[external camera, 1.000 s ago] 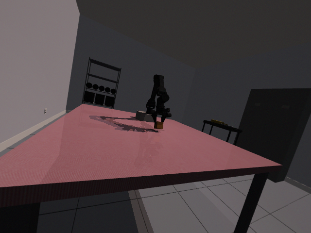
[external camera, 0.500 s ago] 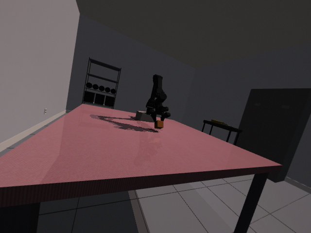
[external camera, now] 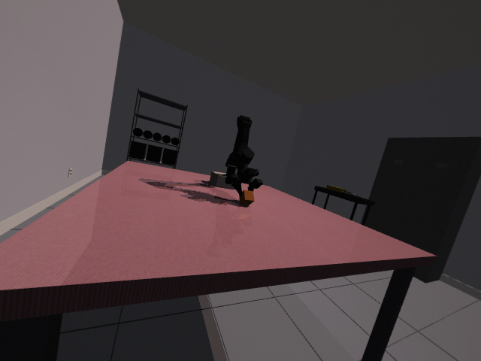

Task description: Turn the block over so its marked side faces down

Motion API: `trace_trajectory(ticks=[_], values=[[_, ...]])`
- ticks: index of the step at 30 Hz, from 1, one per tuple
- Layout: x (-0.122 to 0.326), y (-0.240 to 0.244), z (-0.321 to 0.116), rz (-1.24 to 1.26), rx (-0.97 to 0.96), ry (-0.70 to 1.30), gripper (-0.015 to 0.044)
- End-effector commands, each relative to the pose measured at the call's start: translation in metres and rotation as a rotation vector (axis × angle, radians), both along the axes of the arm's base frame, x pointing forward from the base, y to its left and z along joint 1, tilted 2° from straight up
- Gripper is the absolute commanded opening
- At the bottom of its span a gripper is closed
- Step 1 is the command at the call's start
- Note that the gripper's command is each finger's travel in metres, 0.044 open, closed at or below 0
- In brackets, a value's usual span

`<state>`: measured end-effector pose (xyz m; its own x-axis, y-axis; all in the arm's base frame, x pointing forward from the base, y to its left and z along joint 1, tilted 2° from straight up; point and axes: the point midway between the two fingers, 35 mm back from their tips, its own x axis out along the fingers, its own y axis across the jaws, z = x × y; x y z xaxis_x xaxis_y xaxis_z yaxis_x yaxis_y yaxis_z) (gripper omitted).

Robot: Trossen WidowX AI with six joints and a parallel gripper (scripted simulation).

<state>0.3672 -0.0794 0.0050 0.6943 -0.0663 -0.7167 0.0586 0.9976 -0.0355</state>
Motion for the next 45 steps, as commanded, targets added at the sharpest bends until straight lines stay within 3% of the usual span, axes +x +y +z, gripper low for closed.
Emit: trace_trajectory(ticks=[1,20,40,45], values=[[-0.001,0.000,-0.007,-0.002,0.006,-0.041,0.0000],[-0.016,0.003,-0.009,0.015,-0.017,-0.309,0.0000],[-0.017,0.004,-0.006,0.016,-0.019,-0.345,0.0000],[-0.017,0.004,-0.006,0.016,-0.019,-0.345,0.0131]])
